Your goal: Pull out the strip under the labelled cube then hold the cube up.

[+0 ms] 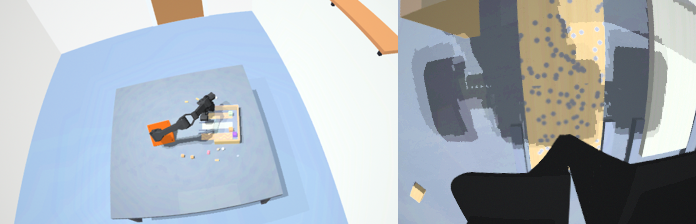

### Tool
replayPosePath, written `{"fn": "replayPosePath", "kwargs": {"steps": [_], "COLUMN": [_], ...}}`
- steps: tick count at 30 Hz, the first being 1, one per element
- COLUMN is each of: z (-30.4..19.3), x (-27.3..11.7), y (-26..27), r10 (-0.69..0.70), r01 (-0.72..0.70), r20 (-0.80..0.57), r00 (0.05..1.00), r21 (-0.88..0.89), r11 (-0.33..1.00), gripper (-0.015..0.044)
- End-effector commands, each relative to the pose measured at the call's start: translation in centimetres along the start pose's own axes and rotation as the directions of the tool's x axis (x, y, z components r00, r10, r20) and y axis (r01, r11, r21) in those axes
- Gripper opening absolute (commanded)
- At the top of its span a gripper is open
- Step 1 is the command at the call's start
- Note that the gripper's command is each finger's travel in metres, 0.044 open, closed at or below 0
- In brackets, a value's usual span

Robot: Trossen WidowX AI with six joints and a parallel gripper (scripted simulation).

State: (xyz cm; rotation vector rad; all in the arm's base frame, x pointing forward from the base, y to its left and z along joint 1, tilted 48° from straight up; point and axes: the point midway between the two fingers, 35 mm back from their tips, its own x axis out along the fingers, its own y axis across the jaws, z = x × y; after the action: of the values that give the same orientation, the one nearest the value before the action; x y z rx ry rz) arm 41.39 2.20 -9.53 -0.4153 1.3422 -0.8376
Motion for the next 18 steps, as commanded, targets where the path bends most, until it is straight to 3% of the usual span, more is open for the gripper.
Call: {"fn": "replayPosePath", "kwargs": {"steps": [1,18], "z": [-0.1,-2.8], "x": [0.3,0.4], "y": [-0.1,0.1], "r10": [-0.003,-0.003], "r01": [0.003,0.003], "r20": [-0.001,-0.002], "r00": [1.000,1.000], "r21": [0.000,-0.001], "r11": [1.000,1.000], "gripper": [0.0000,0.0000]}}
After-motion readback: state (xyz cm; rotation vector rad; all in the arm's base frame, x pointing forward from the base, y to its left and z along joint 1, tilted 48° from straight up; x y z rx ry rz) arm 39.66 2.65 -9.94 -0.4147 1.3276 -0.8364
